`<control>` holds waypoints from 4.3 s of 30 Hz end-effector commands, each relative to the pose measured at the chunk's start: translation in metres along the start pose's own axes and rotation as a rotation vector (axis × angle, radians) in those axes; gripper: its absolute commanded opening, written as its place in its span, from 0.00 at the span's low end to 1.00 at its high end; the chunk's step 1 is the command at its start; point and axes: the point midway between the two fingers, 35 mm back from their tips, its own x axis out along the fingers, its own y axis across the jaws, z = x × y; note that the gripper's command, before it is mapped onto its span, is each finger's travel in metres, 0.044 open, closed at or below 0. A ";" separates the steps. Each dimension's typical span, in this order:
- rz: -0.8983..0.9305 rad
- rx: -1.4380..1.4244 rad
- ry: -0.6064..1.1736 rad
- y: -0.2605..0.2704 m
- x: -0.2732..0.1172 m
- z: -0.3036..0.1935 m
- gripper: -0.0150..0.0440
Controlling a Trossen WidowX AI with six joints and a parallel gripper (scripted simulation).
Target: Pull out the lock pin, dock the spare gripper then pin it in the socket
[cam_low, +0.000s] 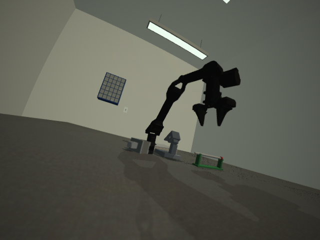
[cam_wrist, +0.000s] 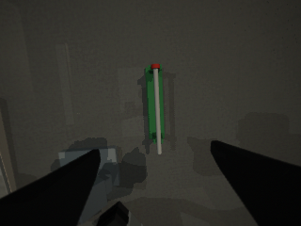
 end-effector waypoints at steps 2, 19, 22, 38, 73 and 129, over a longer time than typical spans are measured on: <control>-0.015 0.068 0.005 0.000 0.000 -0.006 1.00; -0.630 1.982 -0.058 0.047 0.002 -0.193 1.00; -0.752 2.244 -0.130 0.063 0.004 -0.216 1.00; -0.820 2.375 -0.177 0.075 0.011 -0.228 1.00; -0.820 2.375 -0.176 0.073 0.106 -0.243 1.00; -0.820 2.375 -0.177 0.069 0.066 -0.240 0.25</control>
